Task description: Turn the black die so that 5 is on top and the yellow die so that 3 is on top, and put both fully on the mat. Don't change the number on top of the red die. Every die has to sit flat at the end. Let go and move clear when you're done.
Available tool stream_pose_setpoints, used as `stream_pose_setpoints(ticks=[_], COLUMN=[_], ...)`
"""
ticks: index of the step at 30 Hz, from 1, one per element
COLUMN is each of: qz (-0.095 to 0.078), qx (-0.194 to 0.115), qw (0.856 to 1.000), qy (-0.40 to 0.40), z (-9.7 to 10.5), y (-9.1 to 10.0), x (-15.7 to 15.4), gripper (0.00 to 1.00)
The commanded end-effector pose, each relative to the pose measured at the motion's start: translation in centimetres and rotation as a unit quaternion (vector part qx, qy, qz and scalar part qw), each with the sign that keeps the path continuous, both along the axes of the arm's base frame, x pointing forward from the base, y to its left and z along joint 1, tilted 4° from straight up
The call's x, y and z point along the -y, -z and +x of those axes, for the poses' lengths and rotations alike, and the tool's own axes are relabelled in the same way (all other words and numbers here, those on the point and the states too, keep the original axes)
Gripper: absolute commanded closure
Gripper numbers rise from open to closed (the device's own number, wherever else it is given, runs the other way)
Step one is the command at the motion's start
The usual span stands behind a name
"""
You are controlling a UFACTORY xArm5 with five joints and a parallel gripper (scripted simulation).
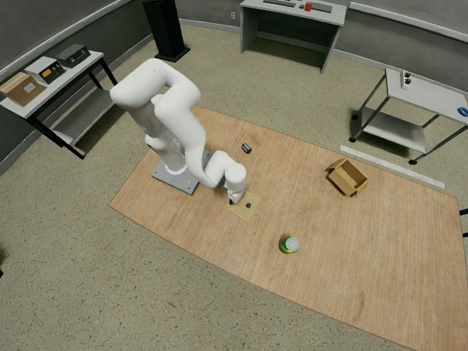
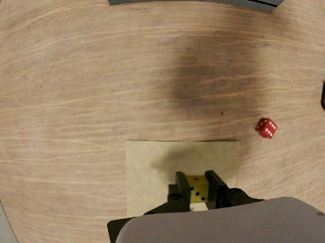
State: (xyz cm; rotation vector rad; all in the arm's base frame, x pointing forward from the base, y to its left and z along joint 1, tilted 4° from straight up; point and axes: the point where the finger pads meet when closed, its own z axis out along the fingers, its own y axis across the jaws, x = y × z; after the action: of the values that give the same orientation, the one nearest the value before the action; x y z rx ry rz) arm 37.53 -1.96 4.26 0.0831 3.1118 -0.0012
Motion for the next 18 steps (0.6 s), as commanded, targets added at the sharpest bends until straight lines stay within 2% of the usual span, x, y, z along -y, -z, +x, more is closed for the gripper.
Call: stream_pose_setpoints(ticks=[1, 7, 18], qz=[0.000, 0.000, 0.000], qx=[0.003, 0.003, 0.003], qw=[1.000, 1.000, 1.000], qy=[0.000, 0.000, 0.000], z=[0.6, 0.7, 0.7], y=[2.1, 3.5, 3.6], x=[0.2, 0.2, 0.3], gripper=[0.85, 0.85, 0.85])
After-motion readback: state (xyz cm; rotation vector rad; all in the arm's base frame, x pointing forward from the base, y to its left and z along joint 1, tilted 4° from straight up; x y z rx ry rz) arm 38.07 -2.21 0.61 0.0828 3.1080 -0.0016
